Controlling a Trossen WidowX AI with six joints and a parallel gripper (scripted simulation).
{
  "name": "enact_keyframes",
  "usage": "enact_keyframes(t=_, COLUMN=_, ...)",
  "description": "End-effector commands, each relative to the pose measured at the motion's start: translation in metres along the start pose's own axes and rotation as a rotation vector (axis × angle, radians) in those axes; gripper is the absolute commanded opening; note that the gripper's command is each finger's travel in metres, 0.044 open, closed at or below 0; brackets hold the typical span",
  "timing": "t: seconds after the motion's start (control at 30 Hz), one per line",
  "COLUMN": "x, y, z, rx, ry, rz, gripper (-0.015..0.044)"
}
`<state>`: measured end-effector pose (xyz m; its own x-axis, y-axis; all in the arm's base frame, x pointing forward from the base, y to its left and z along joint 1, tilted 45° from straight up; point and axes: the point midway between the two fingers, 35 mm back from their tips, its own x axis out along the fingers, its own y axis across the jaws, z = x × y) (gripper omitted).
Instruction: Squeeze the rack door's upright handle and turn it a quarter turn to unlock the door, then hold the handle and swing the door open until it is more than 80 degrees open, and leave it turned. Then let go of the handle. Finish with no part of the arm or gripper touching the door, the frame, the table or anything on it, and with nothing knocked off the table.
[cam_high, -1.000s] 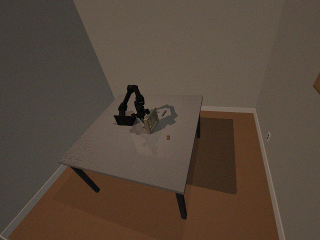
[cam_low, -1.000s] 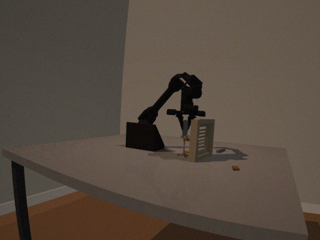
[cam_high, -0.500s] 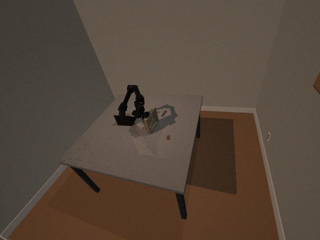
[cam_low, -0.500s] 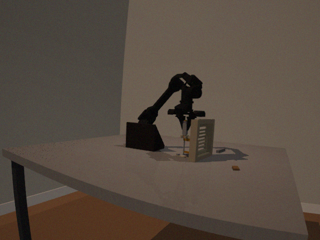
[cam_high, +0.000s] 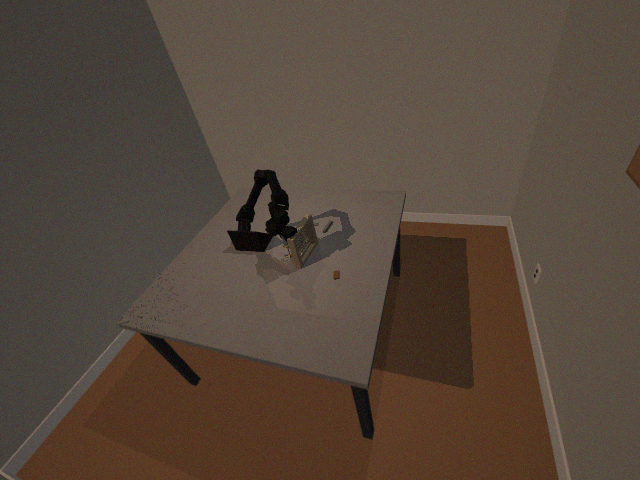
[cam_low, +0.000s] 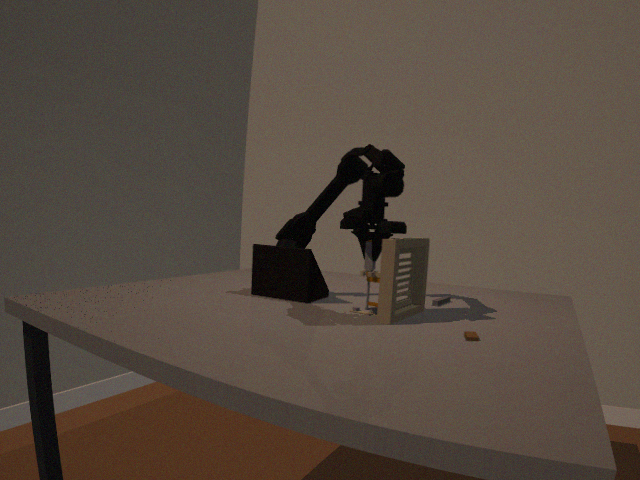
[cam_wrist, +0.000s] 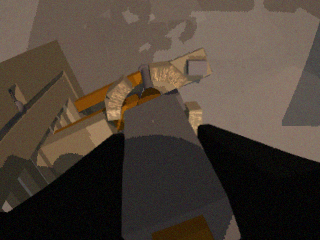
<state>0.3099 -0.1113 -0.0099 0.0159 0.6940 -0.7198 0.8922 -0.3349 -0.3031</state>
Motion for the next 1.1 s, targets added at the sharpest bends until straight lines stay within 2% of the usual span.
enact_keyframes(t=0.0, x=-0.0009, y=-0.0002, z=-0.0003, rx=0.021, ry=-0.001, rz=0.002, gripper=0.0093)
enact_keyframes(t=0.23, x=-0.0009, y=-0.0002, z=-0.0003, rx=0.021, ry=-0.001, rz=0.002, gripper=0.0277)
enact_keyframes(t=0.27, x=-0.0009, y=-0.0002, z=-0.0003, rx=0.021, ry=-0.001, rz=0.002, gripper=0.0286)
enact_keyframes(t=0.37, x=-0.0009, y=-0.0002, z=-0.0003, rx=-0.053, ry=-0.001, rz=0.002, gripper=0.0286)
enact_keyframes(t=1.07, x=-0.001, y=-0.0002, z=-0.0004, rx=-1.094, ry=-0.002, rz=0.001, gripper=0.0286)
